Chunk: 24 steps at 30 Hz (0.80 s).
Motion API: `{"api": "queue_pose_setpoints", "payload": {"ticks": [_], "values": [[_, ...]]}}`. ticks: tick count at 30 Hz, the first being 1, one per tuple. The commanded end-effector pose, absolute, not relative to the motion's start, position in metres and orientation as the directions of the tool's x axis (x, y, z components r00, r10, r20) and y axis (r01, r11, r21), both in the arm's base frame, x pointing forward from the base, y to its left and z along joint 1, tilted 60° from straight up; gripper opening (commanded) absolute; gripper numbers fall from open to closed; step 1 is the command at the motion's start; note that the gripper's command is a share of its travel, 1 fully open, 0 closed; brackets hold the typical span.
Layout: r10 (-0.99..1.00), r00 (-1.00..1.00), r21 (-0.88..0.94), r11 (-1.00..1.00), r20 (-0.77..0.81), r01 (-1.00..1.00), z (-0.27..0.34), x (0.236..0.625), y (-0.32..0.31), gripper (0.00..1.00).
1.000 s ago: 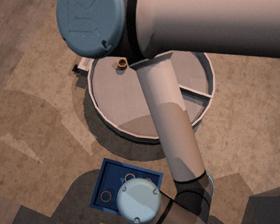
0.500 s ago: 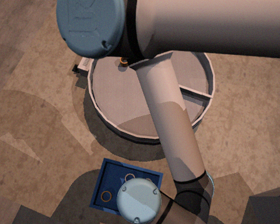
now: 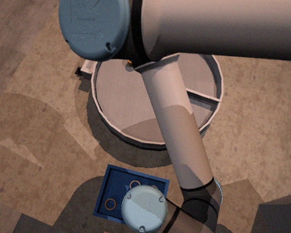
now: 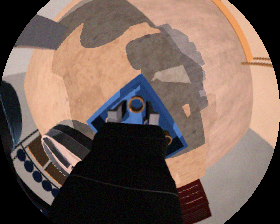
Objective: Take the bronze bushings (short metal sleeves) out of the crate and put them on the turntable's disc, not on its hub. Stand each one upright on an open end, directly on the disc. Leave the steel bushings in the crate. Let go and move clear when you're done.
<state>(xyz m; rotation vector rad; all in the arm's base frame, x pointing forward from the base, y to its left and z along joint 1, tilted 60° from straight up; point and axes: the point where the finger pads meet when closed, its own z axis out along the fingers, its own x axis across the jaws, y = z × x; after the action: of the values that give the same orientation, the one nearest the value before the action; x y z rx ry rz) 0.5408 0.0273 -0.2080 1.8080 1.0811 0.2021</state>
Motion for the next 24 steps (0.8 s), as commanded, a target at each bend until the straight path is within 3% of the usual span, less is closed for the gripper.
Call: {"api": "queue_pose_setpoints", "payload": {"ticks": [1,24], "values": [[0.744,0.591,0.806,-0.124,-0.311,0.579,-0.211,0.545,0.023,0.76],[0.745,0.59,0.806,-0.123,-0.311,0.579,-0.219,0.555,0.012,0.76]]}}
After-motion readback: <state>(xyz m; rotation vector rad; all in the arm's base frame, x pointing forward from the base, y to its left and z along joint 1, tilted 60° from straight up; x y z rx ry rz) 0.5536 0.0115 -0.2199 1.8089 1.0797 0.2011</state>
